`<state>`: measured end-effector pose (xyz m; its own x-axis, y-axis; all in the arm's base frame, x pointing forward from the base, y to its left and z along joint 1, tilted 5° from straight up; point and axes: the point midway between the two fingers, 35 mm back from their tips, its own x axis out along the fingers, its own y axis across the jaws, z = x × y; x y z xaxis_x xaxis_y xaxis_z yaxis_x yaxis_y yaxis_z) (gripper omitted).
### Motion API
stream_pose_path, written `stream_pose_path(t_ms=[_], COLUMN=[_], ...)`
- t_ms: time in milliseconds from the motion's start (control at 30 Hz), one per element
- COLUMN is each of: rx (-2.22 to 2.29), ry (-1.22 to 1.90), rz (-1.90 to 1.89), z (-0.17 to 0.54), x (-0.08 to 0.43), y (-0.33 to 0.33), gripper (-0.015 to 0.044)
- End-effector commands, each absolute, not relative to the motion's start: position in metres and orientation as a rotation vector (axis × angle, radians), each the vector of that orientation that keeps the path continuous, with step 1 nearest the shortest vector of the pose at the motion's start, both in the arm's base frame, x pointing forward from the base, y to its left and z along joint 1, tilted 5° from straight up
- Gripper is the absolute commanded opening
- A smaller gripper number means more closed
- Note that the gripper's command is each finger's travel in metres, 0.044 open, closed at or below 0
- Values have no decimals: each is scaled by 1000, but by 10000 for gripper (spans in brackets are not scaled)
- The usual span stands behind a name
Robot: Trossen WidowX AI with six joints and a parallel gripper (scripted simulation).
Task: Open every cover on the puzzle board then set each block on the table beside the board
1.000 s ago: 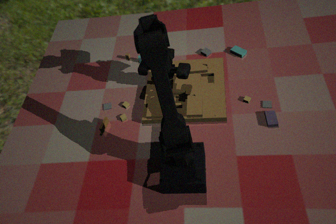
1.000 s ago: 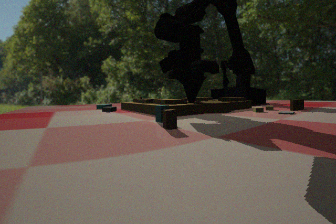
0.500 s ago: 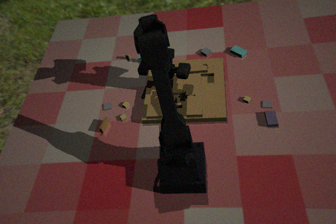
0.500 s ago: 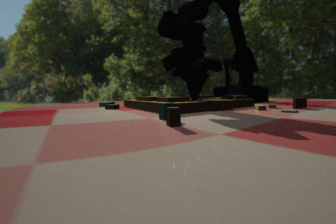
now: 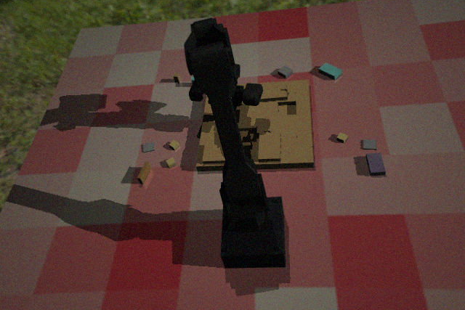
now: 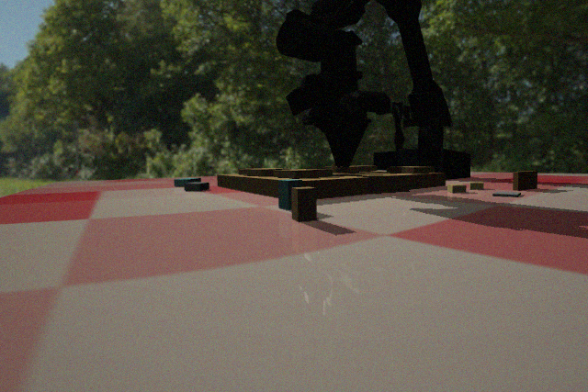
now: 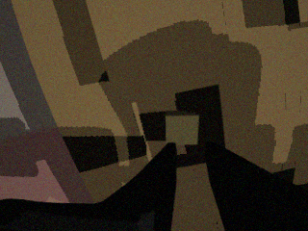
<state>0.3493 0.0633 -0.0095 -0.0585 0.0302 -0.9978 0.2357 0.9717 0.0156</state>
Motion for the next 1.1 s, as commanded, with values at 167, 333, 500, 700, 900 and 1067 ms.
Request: stream_pose_path(t_ms=[167, 333, 500, 700, 900, 1067], rx=[214, 214, 214, 214, 214, 214], ry=[1605, 1605, 1606, 1606, 1606, 1606], rz=[-163, -163, -163, -163, -163, -163], z=[37, 32, 16, 2, 2, 2], x=[355, 355, 355, 354, 354, 354], y=[64, 64, 64, 64, 64, 64], gripper=[144, 144, 144, 144, 144, 144])
